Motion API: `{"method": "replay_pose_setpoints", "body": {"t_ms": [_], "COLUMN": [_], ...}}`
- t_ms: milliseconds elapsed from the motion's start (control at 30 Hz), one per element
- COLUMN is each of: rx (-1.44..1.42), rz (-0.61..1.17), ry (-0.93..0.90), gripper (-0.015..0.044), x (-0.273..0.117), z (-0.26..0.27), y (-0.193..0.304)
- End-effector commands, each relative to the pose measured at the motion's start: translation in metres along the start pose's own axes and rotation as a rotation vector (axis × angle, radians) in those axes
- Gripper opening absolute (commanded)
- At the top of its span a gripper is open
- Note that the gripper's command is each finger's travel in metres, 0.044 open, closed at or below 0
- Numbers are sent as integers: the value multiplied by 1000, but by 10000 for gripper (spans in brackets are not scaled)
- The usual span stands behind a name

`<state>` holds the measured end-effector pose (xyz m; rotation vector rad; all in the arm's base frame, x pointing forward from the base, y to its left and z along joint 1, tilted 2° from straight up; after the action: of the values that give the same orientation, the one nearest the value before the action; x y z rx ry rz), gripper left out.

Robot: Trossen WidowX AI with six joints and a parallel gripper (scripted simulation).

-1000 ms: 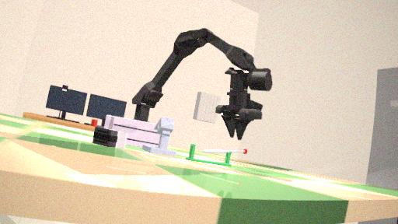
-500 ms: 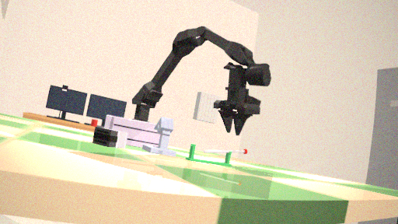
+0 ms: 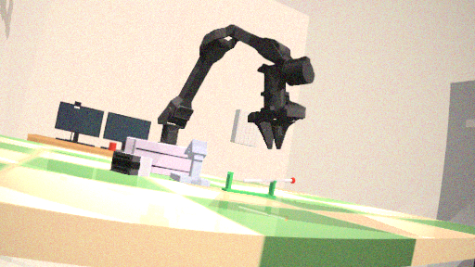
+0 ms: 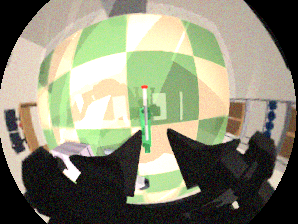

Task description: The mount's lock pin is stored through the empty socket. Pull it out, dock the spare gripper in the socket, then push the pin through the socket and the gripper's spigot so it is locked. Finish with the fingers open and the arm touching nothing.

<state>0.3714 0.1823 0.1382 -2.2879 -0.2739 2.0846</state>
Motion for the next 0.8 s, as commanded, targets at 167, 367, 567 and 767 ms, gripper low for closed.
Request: {"method": "replay_pose_setpoints", "body": {"t_ms": [167, 367, 567, 767], "rx": [0, 0, 0, 0], "rz": [19, 19, 19, 19], "ry": [-32, -32, -32, -32], "gripper": [180, 180, 180, 180], "x": [42, 50, 60, 70], "z": [7, 6, 6, 7], "y": [10, 11, 12, 14]}}
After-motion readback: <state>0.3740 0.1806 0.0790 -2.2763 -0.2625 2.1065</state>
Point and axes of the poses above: the point midway between the two fingers, 35 mm back from their tips, its own x axis out along the fingers, its own z axis across the jaws, y = z × x, the point moved 6 cm from there along -x, back along the fingers, and after that the axes turned 2 degrees about -x, right-handed, at the moved point
